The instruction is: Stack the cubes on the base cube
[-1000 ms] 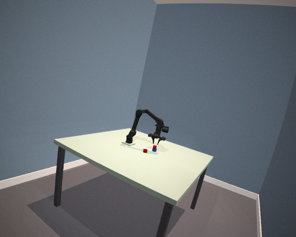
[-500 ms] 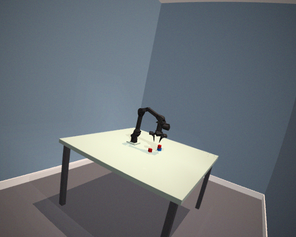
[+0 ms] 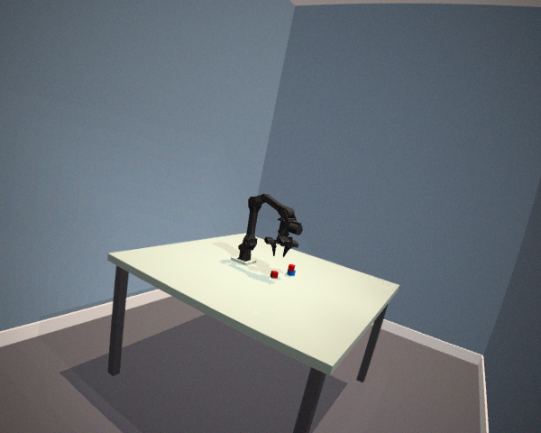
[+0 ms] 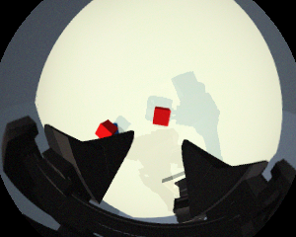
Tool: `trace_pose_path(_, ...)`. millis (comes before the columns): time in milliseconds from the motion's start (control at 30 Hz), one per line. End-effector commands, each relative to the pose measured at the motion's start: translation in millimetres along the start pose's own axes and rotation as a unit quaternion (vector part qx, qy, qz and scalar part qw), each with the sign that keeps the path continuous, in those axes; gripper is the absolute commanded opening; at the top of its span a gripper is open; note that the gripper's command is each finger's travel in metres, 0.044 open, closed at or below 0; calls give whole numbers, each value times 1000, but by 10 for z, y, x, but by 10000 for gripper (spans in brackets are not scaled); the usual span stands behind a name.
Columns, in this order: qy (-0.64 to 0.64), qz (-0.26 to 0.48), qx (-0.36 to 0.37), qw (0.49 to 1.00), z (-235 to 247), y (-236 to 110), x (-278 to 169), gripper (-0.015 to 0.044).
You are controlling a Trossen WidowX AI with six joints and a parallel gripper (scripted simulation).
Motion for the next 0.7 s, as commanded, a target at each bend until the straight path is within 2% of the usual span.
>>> trace_pose_path(0,-8,0,-1,1000,-24,106,3,265)
trace_pose_path(233,-8,1,-1,1000,-28,600,-8,265)
trace_pose_path(667,-8,1,-1,1000,-30,763,-10,265)
Point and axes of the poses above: the point midway between the two fingers, 35 mm back from their tips, its own y axis out along the fingers, its own z axis across the jaws, x = y × z, the point moved 3 cm from there along -y, back along the fingers, and after that the axes turned 14 degrees about -y, right-handed, at the moved point
